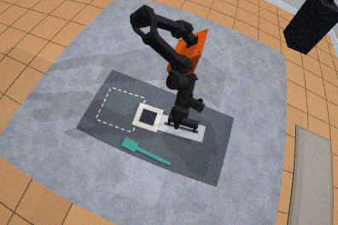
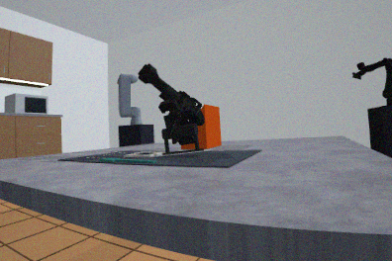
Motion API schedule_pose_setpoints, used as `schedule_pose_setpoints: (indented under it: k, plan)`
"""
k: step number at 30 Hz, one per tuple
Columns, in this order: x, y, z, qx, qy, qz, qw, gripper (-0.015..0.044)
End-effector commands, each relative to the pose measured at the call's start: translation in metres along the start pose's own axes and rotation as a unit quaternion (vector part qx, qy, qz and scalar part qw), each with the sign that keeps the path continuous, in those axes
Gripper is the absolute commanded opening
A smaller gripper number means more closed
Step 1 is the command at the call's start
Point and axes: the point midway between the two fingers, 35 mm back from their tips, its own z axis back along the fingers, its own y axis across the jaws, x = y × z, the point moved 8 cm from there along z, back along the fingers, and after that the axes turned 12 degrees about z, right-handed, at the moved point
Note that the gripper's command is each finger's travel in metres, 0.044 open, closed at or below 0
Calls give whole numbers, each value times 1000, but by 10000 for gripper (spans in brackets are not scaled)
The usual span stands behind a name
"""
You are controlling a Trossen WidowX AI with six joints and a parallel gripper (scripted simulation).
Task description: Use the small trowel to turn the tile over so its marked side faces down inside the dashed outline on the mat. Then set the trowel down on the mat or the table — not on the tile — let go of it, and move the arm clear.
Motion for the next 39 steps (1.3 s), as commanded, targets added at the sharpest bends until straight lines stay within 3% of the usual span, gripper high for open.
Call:
schedule_pose_setpoints:
  k: [1, 20, 39]
  plan:
    - [-10, 0, 0, -1, 5, -2, 1000, 0]
    - [-33, 4, 3, -1, 7, 1, 1000, 0]
    - [-46, -29, 32, 6, 39, 38, 999, 0]
